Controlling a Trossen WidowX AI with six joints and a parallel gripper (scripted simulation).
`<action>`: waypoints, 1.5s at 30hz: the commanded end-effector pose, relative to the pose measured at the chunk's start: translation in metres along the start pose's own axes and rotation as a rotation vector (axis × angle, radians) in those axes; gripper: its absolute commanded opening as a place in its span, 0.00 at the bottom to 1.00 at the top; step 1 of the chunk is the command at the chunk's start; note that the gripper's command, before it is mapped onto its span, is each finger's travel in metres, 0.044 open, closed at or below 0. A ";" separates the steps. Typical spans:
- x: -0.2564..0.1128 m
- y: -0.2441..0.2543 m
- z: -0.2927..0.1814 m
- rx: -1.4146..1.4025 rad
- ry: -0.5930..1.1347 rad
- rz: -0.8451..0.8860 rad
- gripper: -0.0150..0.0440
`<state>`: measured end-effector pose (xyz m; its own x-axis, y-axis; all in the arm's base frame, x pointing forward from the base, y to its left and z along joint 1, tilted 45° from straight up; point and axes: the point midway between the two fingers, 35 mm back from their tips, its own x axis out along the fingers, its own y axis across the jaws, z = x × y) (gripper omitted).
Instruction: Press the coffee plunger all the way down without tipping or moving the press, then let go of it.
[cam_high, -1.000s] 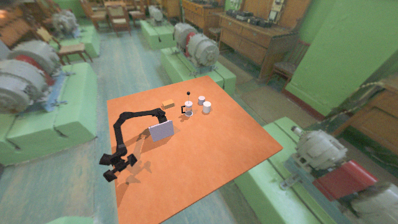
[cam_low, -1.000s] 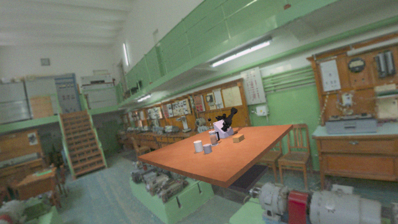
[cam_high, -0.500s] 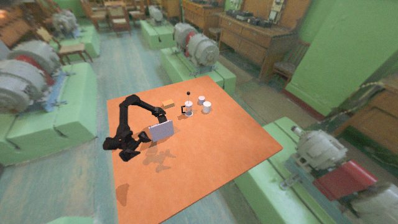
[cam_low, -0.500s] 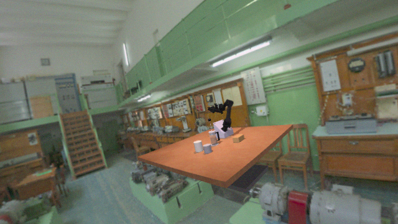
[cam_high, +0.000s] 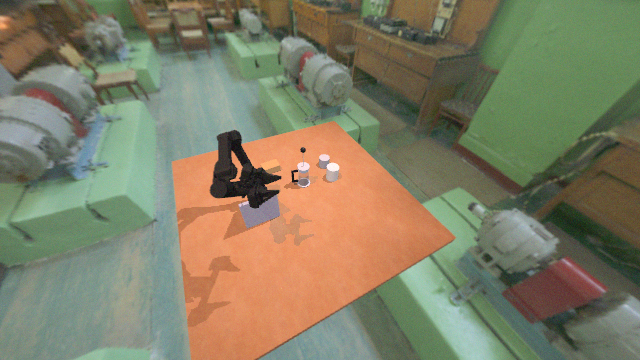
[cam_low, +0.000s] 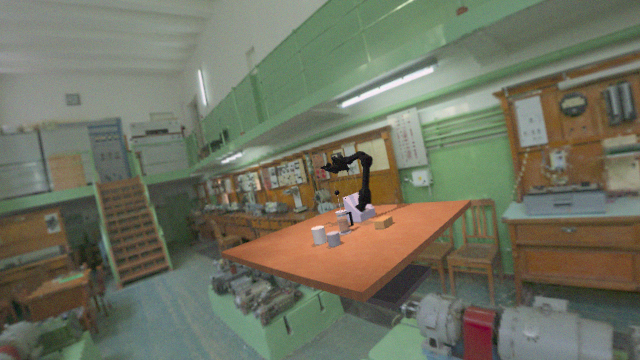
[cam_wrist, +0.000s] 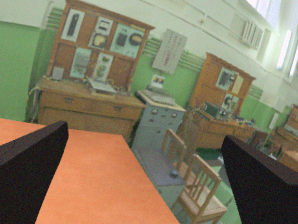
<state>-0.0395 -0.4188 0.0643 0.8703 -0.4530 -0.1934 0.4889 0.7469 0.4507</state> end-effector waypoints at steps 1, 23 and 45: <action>0.035 0.061 0.018 0.015 0.062 0.122 1.00; 0.072 0.373 0.016 0.140 0.426 0.685 1.00; 0.070 0.397 -0.044 0.085 0.535 0.725 1.00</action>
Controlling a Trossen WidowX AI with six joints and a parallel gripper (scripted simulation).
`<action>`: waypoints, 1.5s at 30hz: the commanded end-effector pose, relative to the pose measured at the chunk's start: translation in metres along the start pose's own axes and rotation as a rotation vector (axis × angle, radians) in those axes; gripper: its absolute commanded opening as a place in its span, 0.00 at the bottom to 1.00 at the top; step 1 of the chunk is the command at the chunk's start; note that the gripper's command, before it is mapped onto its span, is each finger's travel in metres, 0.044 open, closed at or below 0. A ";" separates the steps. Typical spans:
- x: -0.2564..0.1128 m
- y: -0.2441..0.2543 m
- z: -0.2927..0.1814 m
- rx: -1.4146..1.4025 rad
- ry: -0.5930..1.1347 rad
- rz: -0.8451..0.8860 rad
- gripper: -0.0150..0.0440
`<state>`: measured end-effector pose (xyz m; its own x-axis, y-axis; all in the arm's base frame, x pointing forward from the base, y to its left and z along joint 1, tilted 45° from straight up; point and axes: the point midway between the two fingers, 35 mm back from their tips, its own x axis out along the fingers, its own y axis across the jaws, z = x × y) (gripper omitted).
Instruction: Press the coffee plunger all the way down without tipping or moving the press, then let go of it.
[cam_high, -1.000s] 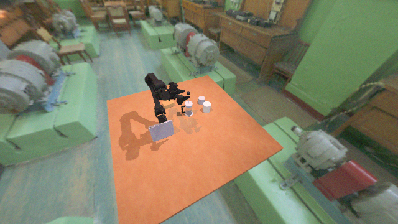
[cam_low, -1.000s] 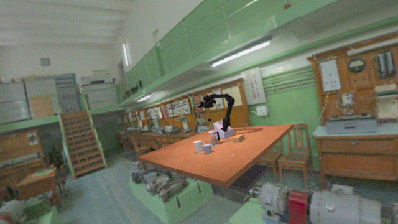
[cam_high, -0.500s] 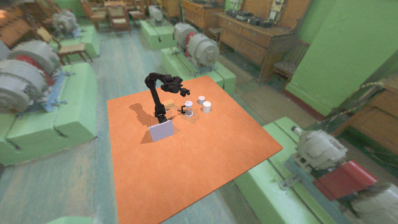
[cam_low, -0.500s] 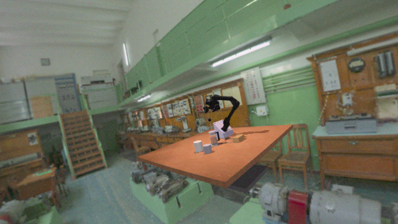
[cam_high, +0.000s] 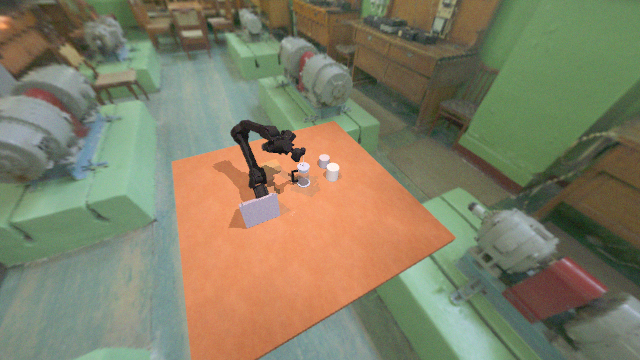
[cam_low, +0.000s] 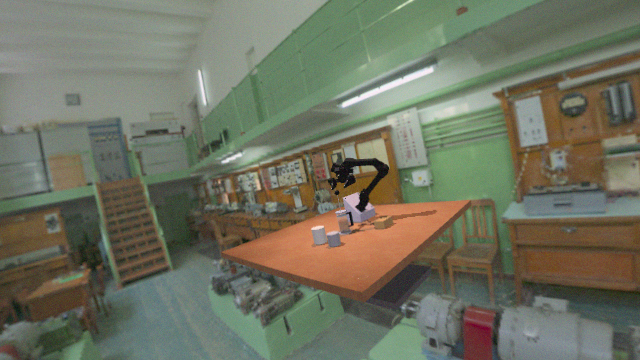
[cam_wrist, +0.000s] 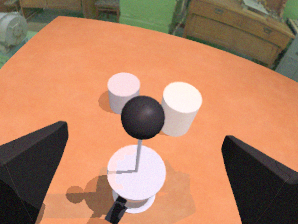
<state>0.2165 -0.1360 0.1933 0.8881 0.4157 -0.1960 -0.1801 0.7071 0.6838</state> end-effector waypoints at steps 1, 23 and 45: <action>0.005 0.000 -0.003 -0.006 0.012 -0.006 1.00; 0.035 0.000 -0.002 -0.006 0.009 -0.007 1.00; 0.040 0.003 -0.001 -0.005 0.002 -0.001 0.47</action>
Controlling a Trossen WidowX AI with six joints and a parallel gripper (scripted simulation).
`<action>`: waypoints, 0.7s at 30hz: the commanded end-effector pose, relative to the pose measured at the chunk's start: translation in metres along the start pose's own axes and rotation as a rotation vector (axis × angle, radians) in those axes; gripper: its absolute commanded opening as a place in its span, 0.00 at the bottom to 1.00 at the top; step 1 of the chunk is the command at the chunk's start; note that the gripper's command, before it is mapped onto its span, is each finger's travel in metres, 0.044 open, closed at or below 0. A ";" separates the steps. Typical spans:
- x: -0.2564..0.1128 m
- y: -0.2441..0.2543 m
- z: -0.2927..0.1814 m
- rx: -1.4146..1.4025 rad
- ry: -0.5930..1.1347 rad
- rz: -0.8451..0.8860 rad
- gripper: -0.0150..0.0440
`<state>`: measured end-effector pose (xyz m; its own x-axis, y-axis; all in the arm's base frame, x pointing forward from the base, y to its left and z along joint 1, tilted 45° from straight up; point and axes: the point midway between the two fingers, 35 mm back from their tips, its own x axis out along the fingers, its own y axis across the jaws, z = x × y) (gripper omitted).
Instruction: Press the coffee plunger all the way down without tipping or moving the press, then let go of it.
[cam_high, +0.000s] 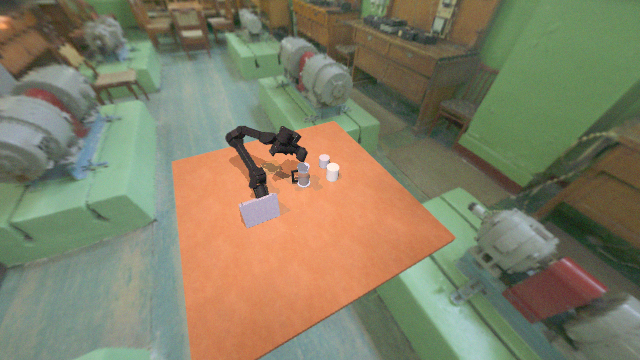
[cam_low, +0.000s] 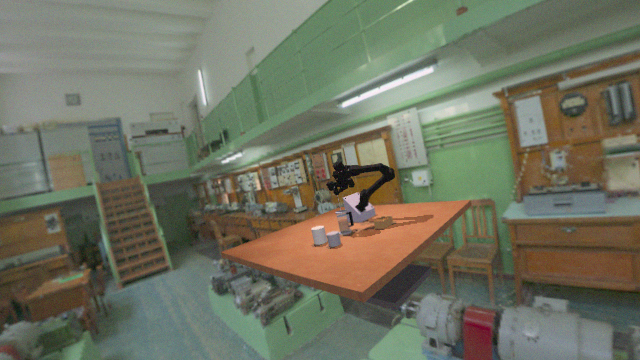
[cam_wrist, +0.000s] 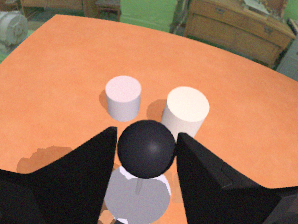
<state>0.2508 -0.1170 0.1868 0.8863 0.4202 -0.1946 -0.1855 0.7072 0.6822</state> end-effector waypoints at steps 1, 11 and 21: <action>0.000 0.000 0.000 -0.002 0.000 -0.005 0.47; 0.002 -0.001 -0.003 -0.002 0.003 -0.007 0.47; 0.012 -0.005 -0.015 -0.004 0.014 -0.011 0.47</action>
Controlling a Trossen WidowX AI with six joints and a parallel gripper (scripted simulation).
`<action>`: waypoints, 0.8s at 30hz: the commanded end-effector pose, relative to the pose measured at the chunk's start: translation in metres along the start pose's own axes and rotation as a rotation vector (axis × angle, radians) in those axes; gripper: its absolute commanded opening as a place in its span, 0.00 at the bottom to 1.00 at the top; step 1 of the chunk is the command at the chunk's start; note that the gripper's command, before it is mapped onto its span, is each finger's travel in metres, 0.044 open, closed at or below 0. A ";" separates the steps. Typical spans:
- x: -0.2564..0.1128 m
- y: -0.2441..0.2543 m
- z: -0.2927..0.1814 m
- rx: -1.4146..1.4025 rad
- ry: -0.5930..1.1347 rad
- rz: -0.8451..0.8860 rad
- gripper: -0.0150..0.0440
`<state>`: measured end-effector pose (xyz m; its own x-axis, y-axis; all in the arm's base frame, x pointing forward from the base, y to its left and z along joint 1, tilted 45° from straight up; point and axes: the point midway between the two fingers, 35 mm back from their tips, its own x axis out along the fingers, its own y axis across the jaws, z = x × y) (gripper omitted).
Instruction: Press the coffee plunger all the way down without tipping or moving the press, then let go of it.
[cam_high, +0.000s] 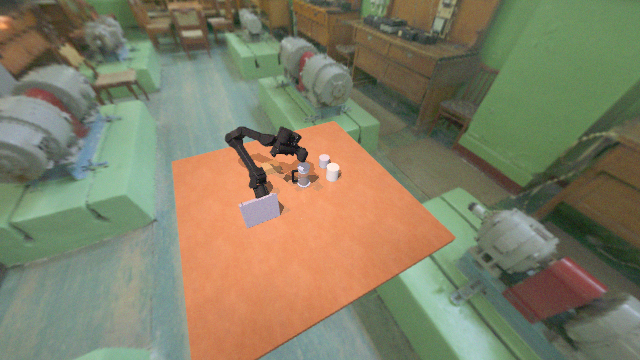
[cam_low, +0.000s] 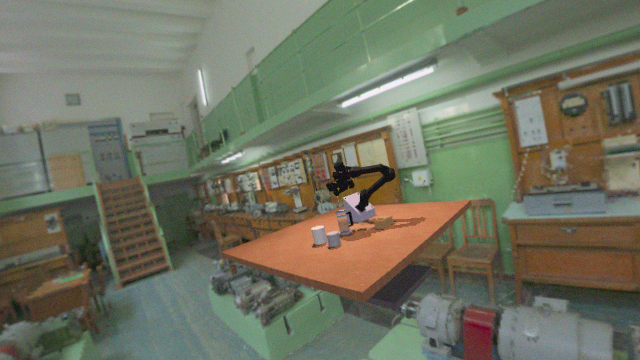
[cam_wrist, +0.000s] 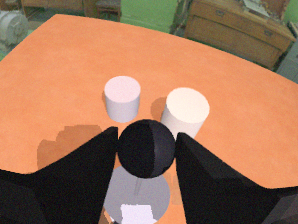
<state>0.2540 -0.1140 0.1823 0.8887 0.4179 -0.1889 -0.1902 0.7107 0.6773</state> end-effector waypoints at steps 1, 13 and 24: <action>0.008 -0.004 -0.013 0.003 0.021 -0.014 0.47; 0.019 -0.007 -0.029 0.001 0.028 -0.018 0.47; 0.030 -0.010 -0.044 0.001 0.028 -0.020 0.47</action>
<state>0.2647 -0.0972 0.1564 0.8917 0.4060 -0.2001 -0.1876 0.7339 0.6529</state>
